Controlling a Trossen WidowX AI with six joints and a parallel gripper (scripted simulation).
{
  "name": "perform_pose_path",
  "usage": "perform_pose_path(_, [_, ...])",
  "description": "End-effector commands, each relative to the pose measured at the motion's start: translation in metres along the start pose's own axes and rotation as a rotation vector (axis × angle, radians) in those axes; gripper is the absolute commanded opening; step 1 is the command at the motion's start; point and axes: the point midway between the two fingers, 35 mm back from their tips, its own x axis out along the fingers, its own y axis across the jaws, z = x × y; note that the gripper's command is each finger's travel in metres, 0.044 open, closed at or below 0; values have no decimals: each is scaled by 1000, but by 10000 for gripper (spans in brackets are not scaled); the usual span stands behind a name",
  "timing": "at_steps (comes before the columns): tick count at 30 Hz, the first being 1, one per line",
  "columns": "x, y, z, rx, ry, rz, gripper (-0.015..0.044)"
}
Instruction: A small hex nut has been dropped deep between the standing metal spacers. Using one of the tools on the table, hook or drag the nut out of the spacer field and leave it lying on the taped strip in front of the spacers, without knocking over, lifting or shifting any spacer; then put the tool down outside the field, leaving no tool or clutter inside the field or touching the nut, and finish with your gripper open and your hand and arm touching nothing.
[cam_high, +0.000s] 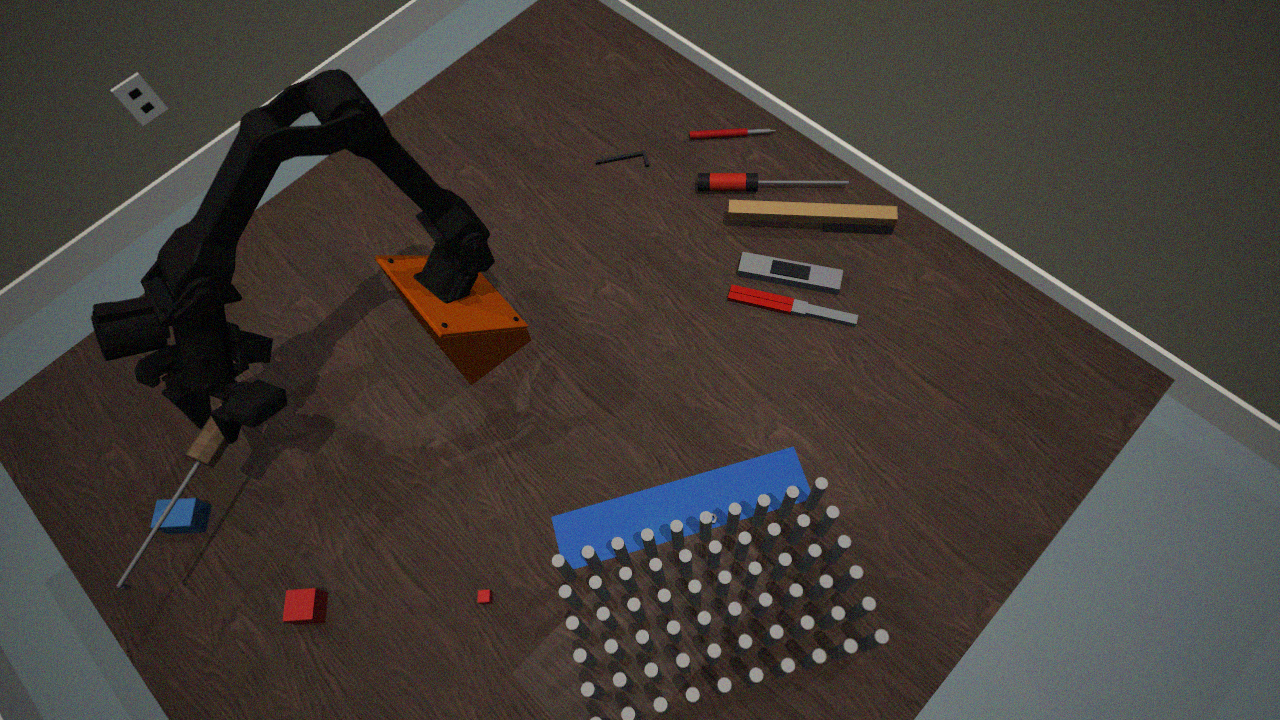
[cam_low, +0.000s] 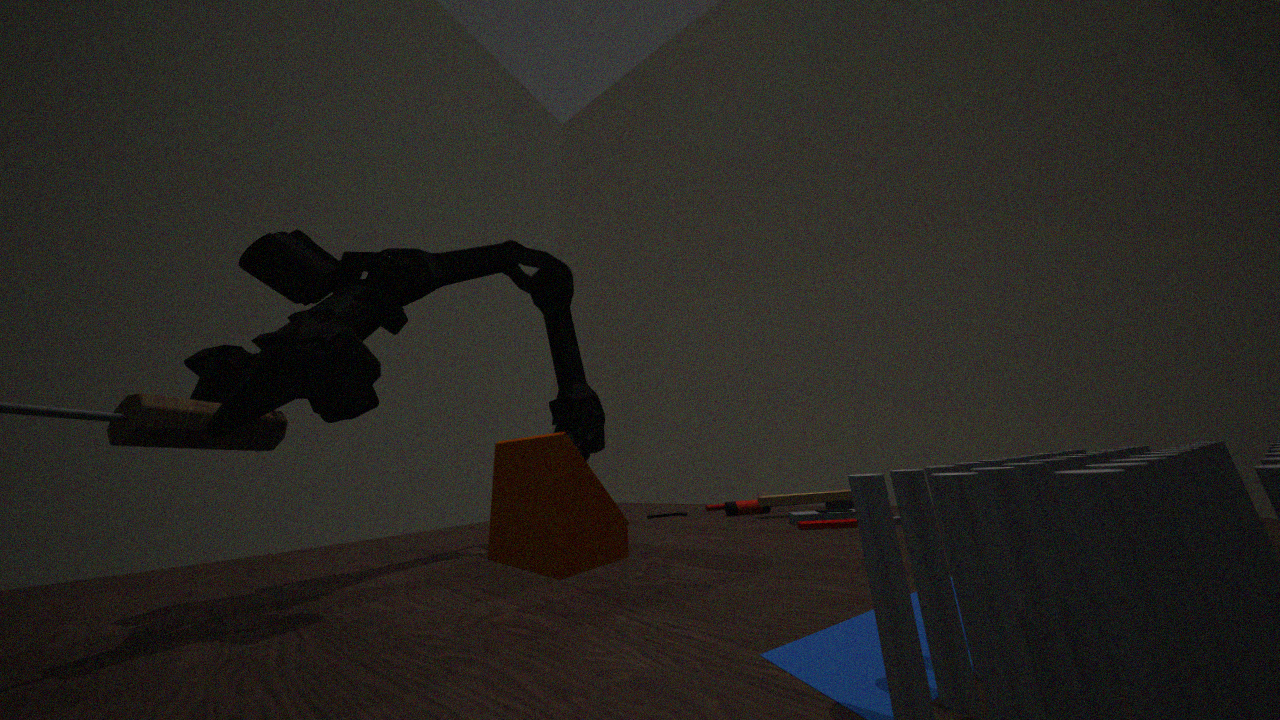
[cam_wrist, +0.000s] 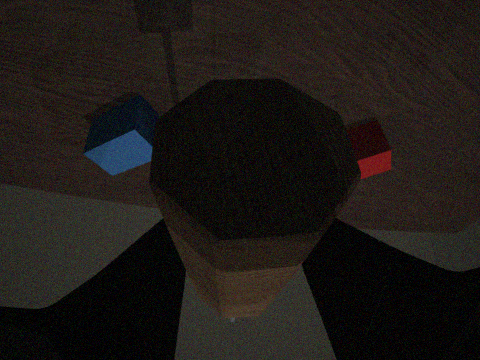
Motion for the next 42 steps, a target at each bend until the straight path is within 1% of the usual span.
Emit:
perform_pose_path(1, [4, 2, 1, 1, 2, 5, 0])
perform_pose_path(42, [46, 6, 25, 1, 2, 6, 0])
